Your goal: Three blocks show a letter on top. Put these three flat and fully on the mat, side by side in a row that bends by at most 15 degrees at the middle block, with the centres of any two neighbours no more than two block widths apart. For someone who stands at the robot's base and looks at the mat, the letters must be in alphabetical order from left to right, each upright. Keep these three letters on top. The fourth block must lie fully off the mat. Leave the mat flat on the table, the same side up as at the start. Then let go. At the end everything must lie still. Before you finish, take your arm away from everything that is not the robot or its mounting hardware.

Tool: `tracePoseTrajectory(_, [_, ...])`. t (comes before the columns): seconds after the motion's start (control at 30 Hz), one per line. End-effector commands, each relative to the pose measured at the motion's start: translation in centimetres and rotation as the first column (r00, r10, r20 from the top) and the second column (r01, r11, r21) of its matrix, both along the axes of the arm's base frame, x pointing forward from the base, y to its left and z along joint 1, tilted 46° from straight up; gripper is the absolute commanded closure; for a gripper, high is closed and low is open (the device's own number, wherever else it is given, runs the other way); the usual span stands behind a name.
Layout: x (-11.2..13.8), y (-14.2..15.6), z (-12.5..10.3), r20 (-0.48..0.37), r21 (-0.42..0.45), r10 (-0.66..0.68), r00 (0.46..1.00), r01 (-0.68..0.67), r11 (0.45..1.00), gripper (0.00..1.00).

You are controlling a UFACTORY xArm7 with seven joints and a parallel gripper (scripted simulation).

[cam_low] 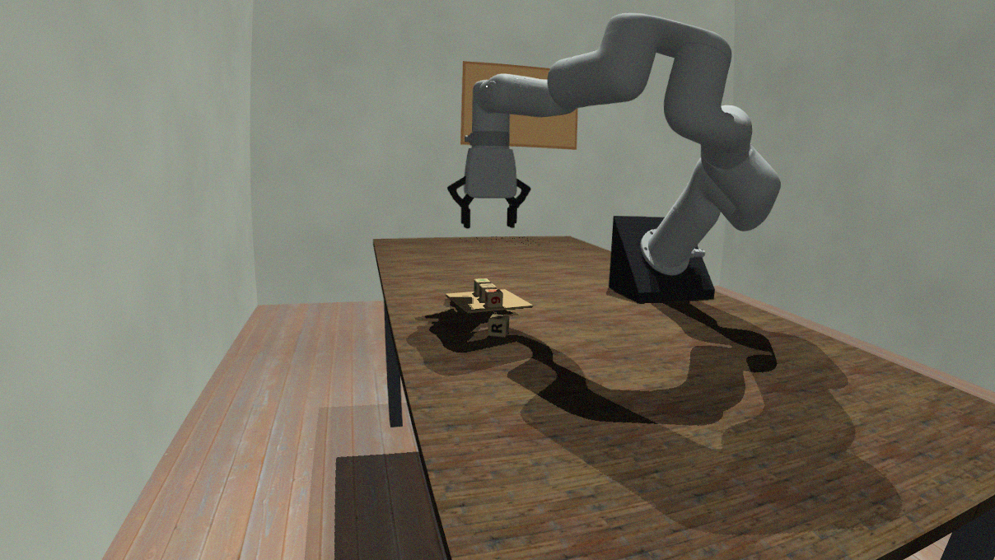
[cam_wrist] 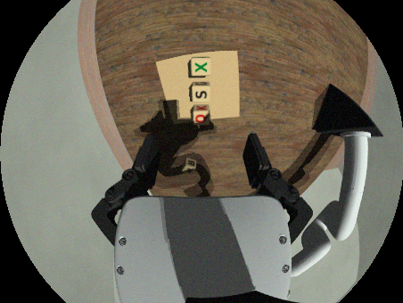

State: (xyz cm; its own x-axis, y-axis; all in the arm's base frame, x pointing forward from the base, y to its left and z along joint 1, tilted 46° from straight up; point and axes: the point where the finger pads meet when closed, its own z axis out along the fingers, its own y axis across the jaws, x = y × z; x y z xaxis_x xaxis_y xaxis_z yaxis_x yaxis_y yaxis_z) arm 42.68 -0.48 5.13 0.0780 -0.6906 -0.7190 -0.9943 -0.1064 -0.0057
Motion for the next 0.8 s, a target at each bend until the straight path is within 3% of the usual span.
tracePoseTrajectory(0.0, [0.2,-1.3,1.2,0.004,-0.003,-0.005,1.0,0.005,1.0,0.0])
tracePoseTrajectory(0.23, [0.3,-2.6,2.4,0.004,-0.003,-0.005,1.0,0.005,1.0,0.0])
tracePoseTrajectory(0.77, [0.3,-2.6,2.5,0.004,-0.003,-0.005,1.0,0.005,1.0,0.0])
